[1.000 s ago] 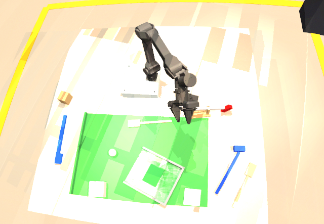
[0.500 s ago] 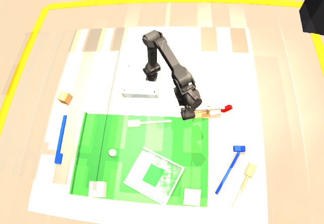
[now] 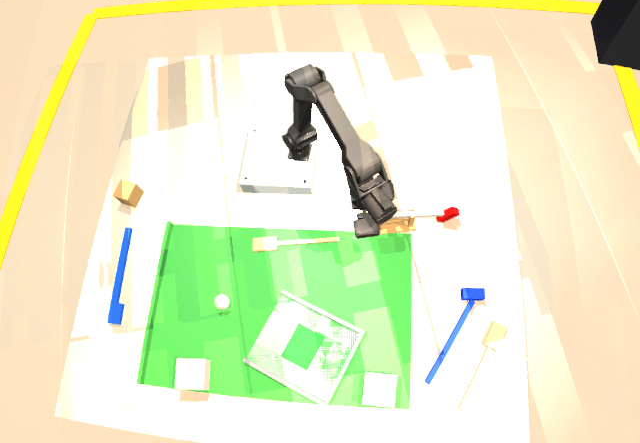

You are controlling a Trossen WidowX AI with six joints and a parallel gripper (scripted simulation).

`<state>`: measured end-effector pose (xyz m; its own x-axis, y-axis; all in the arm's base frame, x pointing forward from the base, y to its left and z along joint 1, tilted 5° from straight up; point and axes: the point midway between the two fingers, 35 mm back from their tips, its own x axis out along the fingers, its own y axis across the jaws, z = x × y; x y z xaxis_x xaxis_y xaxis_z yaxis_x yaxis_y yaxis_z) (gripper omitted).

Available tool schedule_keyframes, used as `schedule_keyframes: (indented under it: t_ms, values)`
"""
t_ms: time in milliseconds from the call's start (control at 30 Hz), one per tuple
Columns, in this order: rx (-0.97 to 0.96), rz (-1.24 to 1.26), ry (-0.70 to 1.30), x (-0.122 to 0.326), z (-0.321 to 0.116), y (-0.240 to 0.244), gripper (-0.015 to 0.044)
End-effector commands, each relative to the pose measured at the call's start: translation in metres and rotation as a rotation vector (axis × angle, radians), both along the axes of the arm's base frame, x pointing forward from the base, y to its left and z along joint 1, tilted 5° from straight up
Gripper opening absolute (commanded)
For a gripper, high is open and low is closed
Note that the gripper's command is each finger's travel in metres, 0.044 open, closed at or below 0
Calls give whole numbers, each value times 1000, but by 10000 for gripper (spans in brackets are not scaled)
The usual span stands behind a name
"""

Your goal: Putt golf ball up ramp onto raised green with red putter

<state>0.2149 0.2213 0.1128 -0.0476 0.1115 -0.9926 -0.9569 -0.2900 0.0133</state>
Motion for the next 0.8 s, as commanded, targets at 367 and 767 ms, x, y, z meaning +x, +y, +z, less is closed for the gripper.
schedule_keyframes:
  t_ms: [367, 767]
  values:
    - [3, -3, 5, -2, -30, 3, 440]
    - [3, -3, 5, -3, -48, 4, 440]
